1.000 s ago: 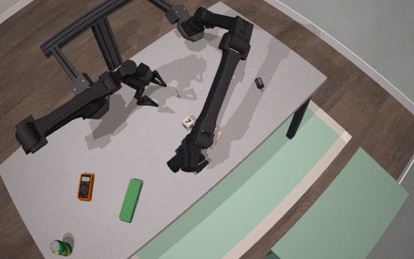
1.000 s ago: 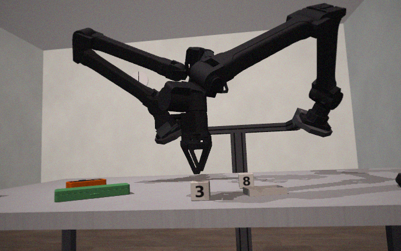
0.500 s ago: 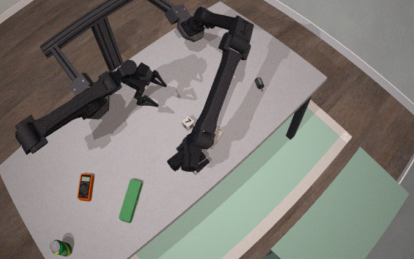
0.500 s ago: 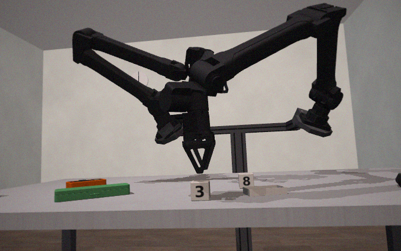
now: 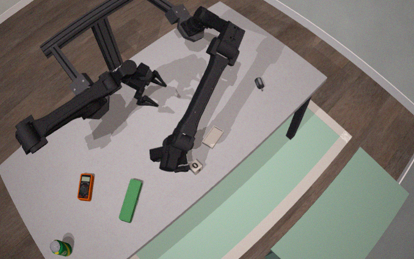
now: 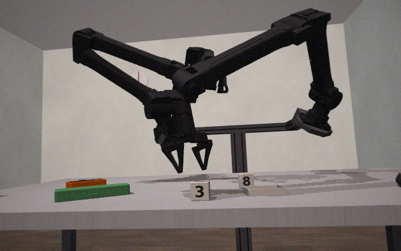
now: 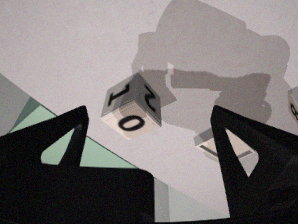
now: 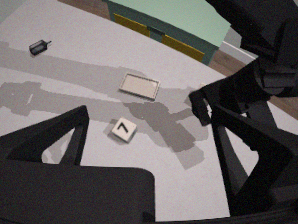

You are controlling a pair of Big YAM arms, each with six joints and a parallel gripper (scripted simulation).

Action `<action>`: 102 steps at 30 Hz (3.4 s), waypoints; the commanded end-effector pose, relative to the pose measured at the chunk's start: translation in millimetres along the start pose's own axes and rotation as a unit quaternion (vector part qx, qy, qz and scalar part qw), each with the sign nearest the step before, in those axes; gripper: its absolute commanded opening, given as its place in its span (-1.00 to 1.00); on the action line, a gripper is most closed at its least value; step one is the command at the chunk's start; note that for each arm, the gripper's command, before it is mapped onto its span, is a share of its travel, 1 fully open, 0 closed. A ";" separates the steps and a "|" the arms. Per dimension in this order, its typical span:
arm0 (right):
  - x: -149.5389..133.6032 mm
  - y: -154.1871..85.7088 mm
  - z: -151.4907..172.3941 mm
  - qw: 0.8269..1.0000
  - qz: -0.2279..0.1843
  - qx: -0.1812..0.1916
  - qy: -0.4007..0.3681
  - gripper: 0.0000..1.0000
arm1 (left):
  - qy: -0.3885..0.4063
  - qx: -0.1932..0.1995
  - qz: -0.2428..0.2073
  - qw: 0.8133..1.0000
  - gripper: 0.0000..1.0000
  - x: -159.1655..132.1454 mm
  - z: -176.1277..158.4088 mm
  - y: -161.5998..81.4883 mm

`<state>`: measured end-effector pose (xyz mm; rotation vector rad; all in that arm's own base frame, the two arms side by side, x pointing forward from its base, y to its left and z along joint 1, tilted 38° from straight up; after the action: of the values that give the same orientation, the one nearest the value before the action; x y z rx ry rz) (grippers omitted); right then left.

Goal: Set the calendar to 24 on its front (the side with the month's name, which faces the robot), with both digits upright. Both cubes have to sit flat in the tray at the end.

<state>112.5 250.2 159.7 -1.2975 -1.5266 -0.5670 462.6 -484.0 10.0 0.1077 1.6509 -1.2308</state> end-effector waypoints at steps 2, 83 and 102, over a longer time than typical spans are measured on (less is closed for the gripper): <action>3.8 0.1 2.2 1.000 -0.005 0.001 0.007 1.00 | 0.102 0.030 0.016 0.994 1.00 27.6 14.7 -19.7; 3.8 0.1 2.2 1.000 -0.005 0.001 0.007 1.00 | -0.918 -0.147 -0.083 0.359 1.00 -122.3 8.6 11.1; 3.8 0.1 2.2 1.000 -0.005 0.001 0.007 1.00 | -0.973 -0.215 -0.052 0.066 1.00 -159.0 2.4 19.2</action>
<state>112.5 250.2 159.7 -1.2975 -1.5266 -0.5670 541.6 -412.8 84.5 -1.4054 -0.6453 0.0208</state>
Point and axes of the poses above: on each arm, the point where the finger pads meet when closed, its own y axis out along the fingers, its own z axis across the jaws, x = y × z, the point moved 8 cm from there along -y, back along the fingers, and after that the axes turned 13 degrees about y, right-handed, at the moved point
